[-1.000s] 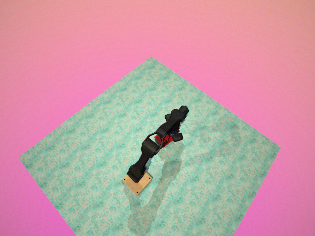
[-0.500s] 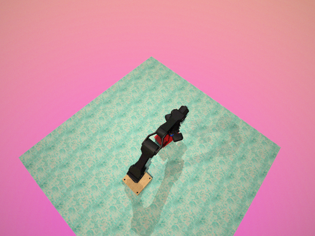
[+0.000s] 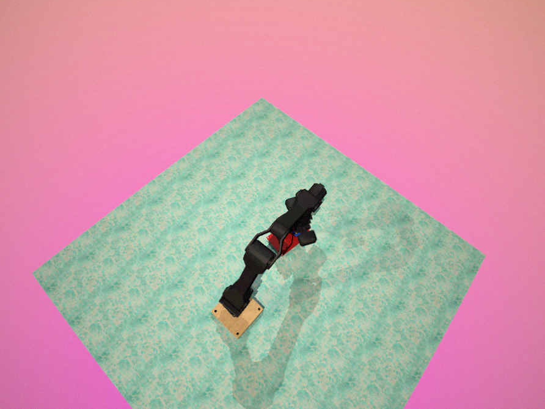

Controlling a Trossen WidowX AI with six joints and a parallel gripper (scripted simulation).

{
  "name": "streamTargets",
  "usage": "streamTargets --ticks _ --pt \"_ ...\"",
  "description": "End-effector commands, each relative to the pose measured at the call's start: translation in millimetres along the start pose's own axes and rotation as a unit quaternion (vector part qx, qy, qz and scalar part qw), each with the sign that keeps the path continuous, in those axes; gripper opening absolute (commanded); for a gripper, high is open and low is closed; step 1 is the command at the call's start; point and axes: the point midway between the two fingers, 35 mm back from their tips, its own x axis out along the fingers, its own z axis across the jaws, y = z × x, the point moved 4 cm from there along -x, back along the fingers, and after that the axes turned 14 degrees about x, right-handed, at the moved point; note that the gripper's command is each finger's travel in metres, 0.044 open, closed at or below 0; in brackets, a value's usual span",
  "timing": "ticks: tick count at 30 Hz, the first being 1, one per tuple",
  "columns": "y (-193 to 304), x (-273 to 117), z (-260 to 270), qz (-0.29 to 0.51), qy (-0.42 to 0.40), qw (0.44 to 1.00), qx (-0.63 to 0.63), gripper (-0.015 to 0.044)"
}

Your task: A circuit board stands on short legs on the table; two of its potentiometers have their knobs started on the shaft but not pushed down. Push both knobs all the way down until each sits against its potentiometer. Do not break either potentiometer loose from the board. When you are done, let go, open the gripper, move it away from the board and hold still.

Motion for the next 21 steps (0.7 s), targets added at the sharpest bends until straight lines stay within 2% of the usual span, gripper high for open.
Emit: streamTargets --ticks 1,21 --pt "1.5 18.7 -2.3 -0.008 -0.006 1.000 -0.003 0.0000" --pt "1.5 21.2 -2.2 -0.008 -0.006 1.000 -0.003 0.0000"
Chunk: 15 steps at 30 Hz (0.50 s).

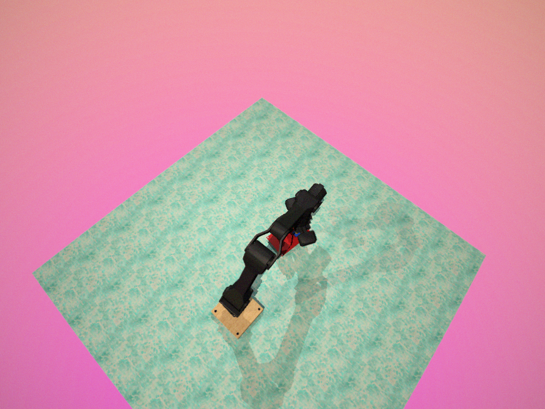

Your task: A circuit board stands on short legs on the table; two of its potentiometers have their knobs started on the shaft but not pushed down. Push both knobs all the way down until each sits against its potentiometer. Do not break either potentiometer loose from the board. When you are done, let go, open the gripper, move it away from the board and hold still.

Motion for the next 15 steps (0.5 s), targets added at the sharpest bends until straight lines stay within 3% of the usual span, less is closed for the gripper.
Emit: streamTargets --ticks 1,15 --pt "1.8 20.1 -2.5 -0.009 -0.007 1.000 -0.002 0.0000" --pt "1.7 22.5 -2.5 -0.009 -0.007 1.000 -0.002 0.0000"
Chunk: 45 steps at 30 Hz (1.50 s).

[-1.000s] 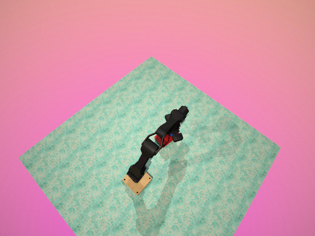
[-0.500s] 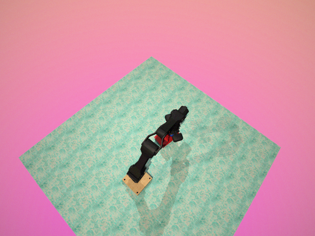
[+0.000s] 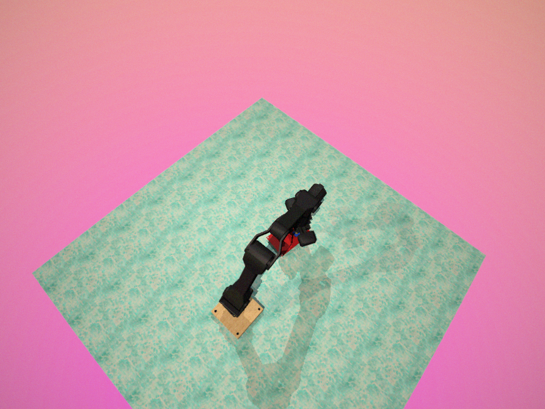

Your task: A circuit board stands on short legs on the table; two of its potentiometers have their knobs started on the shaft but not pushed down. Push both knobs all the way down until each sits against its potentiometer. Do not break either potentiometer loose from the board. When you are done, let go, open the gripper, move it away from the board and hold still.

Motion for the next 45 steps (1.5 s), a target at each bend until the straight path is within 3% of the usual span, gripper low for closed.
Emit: streamTargets --ticks 1,45 --pt "1.9 21.6 -2.6 -0.010 -0.008 1.000 -0.002 0.0000" --pt "1.8 27.3 -2.5 -0.010 -0.008 1.000 -0.002 0.0000"
